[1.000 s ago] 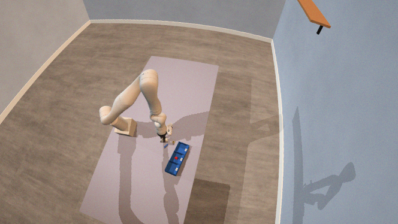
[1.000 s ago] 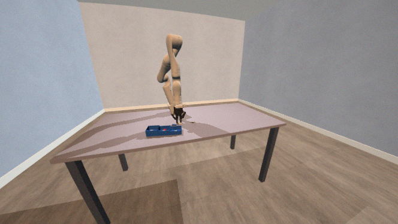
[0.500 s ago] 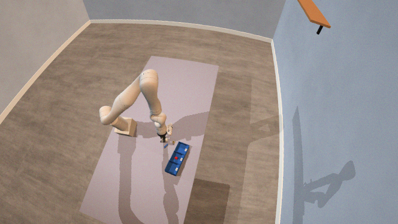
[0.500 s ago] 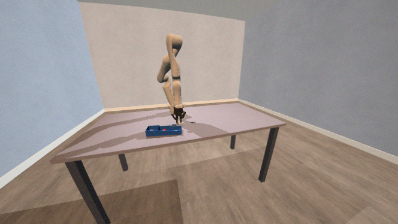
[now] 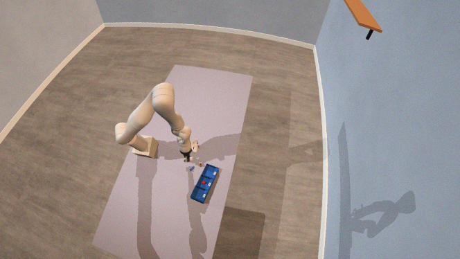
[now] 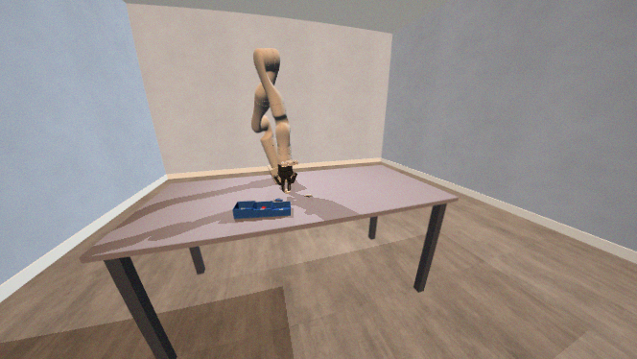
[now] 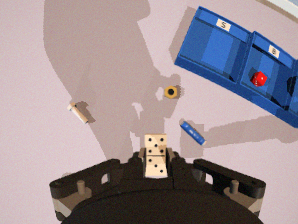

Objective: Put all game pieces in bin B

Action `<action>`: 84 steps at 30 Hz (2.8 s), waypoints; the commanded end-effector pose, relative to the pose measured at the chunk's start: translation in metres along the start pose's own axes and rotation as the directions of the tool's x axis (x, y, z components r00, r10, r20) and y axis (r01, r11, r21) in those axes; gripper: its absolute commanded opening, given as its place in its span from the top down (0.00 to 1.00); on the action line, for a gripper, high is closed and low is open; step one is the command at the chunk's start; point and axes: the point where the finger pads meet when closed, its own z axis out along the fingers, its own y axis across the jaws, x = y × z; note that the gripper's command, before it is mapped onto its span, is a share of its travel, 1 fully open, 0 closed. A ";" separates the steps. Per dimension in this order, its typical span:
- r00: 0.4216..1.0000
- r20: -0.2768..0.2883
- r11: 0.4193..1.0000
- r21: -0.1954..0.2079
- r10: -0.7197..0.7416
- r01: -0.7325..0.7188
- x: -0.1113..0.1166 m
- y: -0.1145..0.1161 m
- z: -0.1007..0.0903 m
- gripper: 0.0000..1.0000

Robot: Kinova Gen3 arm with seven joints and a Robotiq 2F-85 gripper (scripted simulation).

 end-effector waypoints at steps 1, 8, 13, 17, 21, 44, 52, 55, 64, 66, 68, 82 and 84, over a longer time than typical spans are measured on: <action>1.000 -0.012 1.000 0.010 0.017 -0.017 0.006 0.003 -0.013 0.79; 1.000 -0.012 1.000 0.010 0.017 -0.017 0.006 0.003 -0.026 0.79; 1.000 -0.012 1.000 0.010 0.017 -0.017 0.006 0.003 -0.026 0.79; 1.000 -0.012 1.000 0.010 0.017 -0.017 0.006 0.003 -0.026 0.79; 1.000 -0.012 1.000 0.010 0.017 -0.017 0.006 0.003 -0.026 0.79; 1.000 -0.013 1.000 0.010 0.017 -0.017 0.047 0.069 -0.033 0.79; 0.993 -0.012 0.993 0.011 0.117 -0.117 0.065 0.098 -0.033 0.79; 0.964 -0.010 0.964 0.013 0.264 -0.264 0.075 0.114 -0.033 0.79; 0.786 -0.004 0.785 0.015 0.619 -0.619 0.100 0.154 -0.033 0.79; 0.754 -0.004 0.754 0.016 0.657 -0.657 0.101 0.156 -0.033 0.79; 0.684 -0.002 0.684 0.016 0.729 -0.729 0.101 0.156 -0.033 0.79; 0.153 0.007 0.153 0.014 0.988 -0.988 0.101 0.156 -0.033 0.79; 0.054 0.009 0.053 0.013 0.999 -0.998 0.101 0.156 -0.033 0.79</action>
